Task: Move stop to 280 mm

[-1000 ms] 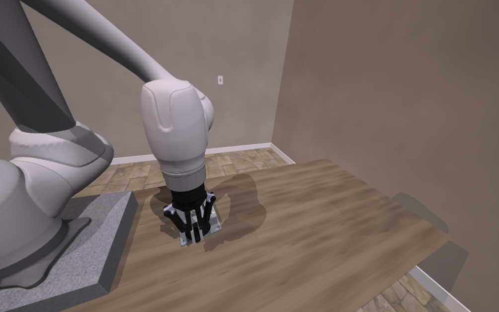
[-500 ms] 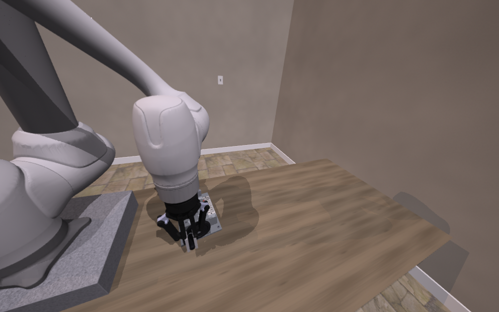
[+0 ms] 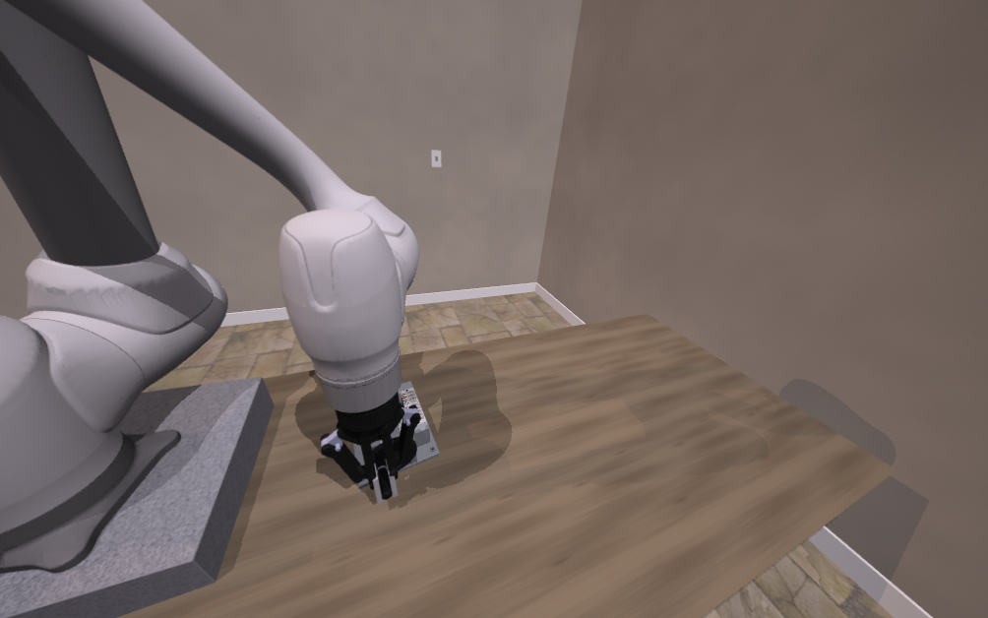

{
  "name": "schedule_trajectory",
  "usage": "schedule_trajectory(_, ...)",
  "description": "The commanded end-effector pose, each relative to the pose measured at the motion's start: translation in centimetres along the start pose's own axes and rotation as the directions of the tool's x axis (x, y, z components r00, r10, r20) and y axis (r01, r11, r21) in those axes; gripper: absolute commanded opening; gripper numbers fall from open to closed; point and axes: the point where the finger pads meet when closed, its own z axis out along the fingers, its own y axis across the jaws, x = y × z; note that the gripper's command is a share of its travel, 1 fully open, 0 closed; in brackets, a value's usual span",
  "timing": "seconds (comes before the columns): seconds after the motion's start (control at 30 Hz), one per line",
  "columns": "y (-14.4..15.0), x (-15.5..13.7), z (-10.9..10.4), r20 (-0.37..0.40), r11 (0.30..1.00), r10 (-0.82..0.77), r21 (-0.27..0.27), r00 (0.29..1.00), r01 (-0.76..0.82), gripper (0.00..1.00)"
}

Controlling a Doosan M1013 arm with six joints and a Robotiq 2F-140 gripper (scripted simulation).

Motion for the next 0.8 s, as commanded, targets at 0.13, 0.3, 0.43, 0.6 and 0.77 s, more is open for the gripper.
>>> schedule_trajectory(0.13,-0.7,0.0,0.6,0.0,1.0,0.0,0.001,1.0,0.0,0.04)
schedule_trajectory(0.3,-1.5,0.0,0.9,0.0,1.0,0.0,0.001,1.0,0.0,0.04)
schedule_trajectory(0.43,-2.5,0.0,0.9,0.0,1.0,0.0,0.001,1.0,0.0,0.04)
schedule_trajectory(0.6,-3.8,0.0,0.4,0.0,1.0,0.0,0.001,1.0,0.0,0.04)
schedule_trajectory(0.77,-4.4,0.0,-0.3,0.0,1.0,0.0,0.001,1.0,0.0,0.04)
